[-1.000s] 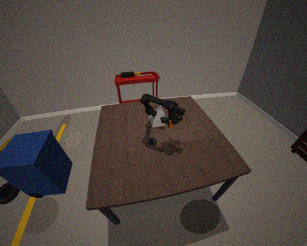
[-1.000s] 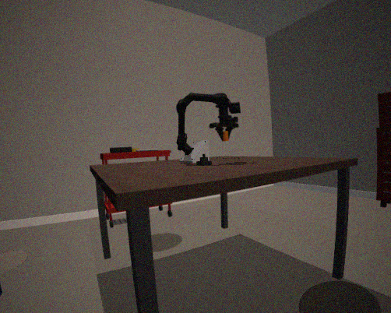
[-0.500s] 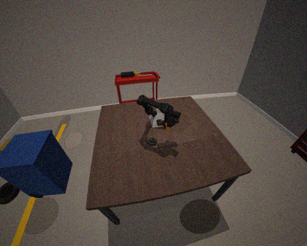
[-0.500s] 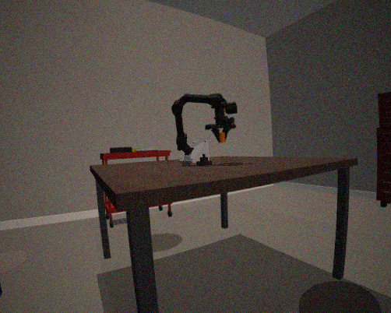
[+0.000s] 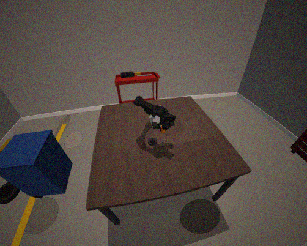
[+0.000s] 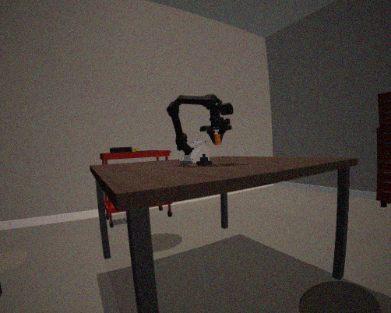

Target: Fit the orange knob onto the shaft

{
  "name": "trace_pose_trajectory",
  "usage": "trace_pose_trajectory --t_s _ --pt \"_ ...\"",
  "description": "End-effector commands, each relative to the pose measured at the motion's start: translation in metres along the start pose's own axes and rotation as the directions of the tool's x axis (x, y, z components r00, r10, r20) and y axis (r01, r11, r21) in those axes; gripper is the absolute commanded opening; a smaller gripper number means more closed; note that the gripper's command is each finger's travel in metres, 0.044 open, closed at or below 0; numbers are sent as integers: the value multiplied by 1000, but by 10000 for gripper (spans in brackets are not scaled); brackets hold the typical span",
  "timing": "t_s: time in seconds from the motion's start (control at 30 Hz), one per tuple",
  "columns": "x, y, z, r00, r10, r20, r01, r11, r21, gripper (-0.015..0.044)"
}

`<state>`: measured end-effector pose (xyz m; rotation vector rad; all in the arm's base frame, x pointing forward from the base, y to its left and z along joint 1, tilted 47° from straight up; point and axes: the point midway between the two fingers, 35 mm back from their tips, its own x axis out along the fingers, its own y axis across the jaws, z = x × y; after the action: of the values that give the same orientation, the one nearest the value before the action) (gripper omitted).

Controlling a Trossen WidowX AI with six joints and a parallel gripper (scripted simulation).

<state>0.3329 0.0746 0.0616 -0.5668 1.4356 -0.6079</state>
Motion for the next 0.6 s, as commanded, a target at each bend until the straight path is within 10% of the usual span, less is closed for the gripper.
trace_pose_trajectory --t_s 0.0,0.57 --pt "-1 -11 3 1000 -1 12 1 1000 -8 0" --pt "11 -64 12 1000 -26 15 27 999 -25 0"
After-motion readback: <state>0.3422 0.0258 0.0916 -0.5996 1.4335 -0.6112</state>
